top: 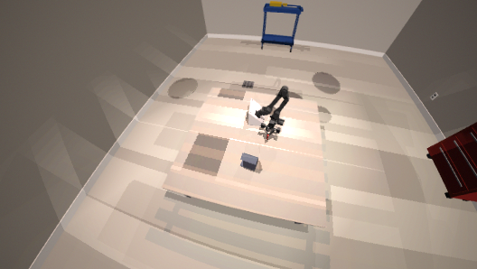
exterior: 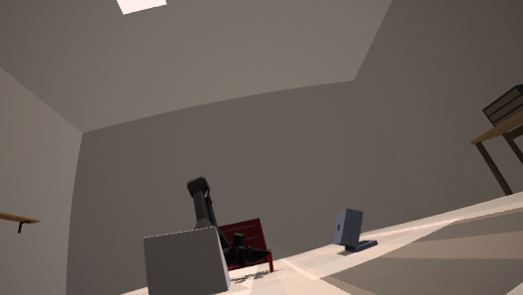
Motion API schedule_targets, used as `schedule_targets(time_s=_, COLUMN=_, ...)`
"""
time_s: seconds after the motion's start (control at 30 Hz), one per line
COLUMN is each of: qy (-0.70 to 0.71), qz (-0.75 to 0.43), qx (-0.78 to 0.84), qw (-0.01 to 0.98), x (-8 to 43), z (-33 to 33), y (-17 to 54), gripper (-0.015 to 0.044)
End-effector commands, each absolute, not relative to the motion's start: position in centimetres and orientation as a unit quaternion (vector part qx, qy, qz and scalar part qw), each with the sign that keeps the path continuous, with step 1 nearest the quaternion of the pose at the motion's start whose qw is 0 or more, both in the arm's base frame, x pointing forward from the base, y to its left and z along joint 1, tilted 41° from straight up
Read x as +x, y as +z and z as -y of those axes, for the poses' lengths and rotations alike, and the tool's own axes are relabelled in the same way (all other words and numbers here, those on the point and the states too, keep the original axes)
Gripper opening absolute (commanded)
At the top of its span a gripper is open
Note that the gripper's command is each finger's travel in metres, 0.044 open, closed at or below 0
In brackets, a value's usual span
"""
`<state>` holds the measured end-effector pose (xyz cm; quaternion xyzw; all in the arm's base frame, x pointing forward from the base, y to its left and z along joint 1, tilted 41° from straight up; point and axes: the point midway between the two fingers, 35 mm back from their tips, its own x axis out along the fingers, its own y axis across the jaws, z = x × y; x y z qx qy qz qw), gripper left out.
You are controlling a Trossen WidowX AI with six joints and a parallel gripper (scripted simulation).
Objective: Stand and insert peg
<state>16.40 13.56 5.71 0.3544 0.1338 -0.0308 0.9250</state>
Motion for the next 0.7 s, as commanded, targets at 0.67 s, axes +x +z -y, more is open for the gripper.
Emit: schedule_targets(time_s=0.67, qy=-0.038, qz=-0.119, qx=0.360, qw=0.925, x=15.94, z=-13.72, y=5.46, gripper=0.0050)
